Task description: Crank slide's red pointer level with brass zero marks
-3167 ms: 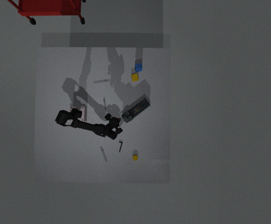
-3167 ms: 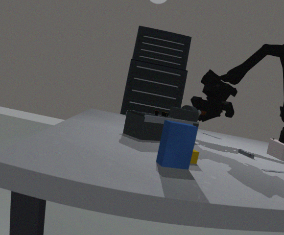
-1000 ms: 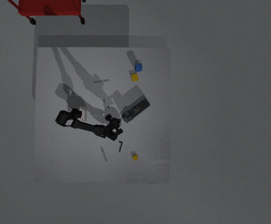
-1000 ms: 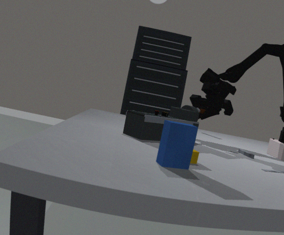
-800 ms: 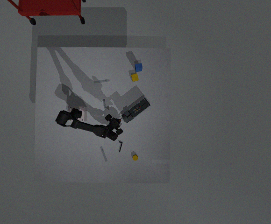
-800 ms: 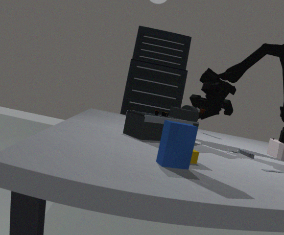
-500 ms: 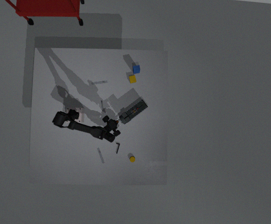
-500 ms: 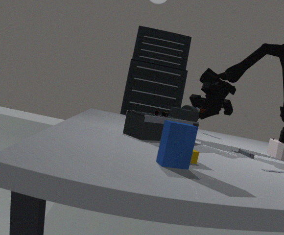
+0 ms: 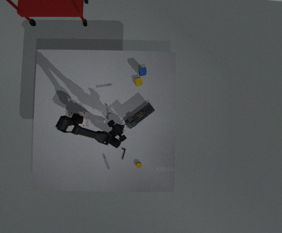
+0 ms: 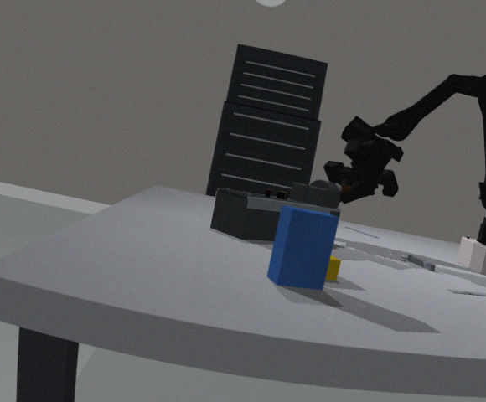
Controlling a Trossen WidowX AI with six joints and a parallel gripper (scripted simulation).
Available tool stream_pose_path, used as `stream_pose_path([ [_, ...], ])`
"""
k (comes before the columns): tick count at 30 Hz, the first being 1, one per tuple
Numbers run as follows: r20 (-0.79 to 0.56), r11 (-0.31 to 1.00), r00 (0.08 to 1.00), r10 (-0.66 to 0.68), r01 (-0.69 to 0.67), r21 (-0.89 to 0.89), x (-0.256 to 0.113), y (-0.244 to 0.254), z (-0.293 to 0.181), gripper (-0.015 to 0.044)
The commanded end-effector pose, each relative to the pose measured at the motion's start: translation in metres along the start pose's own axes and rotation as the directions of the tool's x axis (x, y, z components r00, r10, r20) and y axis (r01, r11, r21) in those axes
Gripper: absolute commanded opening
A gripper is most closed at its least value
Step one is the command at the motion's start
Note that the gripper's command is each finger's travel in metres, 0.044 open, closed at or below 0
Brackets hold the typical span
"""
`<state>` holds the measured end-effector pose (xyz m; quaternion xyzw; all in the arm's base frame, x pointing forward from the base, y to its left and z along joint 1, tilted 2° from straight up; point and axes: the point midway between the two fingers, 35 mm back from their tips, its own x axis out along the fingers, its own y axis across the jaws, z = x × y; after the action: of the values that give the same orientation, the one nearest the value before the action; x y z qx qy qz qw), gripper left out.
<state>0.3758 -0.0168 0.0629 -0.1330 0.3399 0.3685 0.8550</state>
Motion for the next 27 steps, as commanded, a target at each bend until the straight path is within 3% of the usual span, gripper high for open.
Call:
stream_pose_path([
  [1, 0.009, 1.000, 1.000, -0.021, 0.021, -0.011, -0.0036, -0.0080, 0.0031, 0.0000],
  [27, 0.009, 1.000, 1.000, -0.021, 0.021, -0.011, -0.0029, -0.0108, 0.0024, 0.0000],
])
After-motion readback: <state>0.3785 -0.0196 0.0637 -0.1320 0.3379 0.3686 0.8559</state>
